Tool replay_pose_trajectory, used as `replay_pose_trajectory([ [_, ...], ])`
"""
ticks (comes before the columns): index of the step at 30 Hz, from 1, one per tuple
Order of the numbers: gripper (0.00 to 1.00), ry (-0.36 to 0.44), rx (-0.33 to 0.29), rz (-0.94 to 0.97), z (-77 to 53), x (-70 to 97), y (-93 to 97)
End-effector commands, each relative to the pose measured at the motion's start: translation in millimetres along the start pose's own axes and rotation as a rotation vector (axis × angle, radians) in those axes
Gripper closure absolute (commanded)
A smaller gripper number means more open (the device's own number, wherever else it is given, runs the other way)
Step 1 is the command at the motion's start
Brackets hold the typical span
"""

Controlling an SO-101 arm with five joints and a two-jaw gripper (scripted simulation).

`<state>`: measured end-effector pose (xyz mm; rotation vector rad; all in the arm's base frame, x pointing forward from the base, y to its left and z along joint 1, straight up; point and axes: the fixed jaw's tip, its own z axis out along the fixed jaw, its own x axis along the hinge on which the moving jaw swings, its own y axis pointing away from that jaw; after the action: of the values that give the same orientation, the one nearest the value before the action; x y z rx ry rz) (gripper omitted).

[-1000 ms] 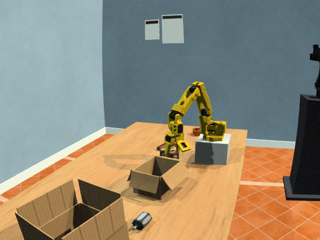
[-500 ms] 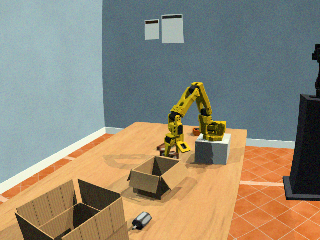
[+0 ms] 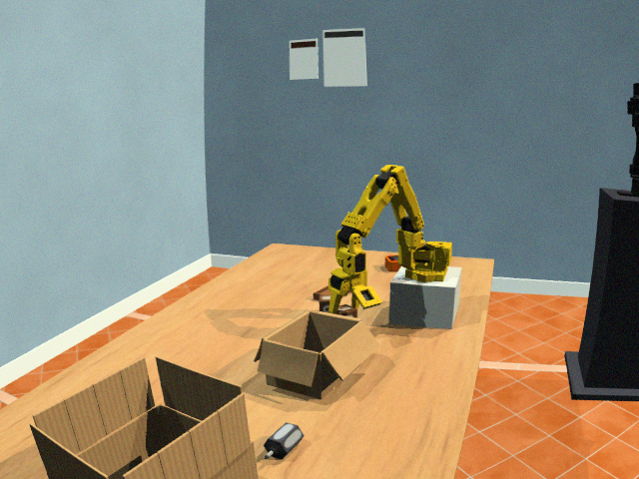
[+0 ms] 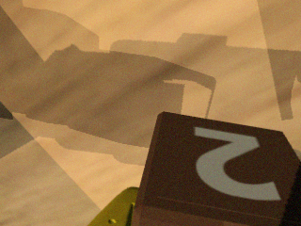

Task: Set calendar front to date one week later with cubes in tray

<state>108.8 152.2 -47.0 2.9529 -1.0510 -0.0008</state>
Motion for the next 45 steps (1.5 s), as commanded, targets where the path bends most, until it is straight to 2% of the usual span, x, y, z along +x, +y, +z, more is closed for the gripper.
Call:
replay_pose_trajectory([
  [1,1.0,0.0,-0.013,-0.001,3.2,-1.6,3.8],
  [45,1.0,0.0,-0.013,-0.001,20.6,-1.5,4.1],
])
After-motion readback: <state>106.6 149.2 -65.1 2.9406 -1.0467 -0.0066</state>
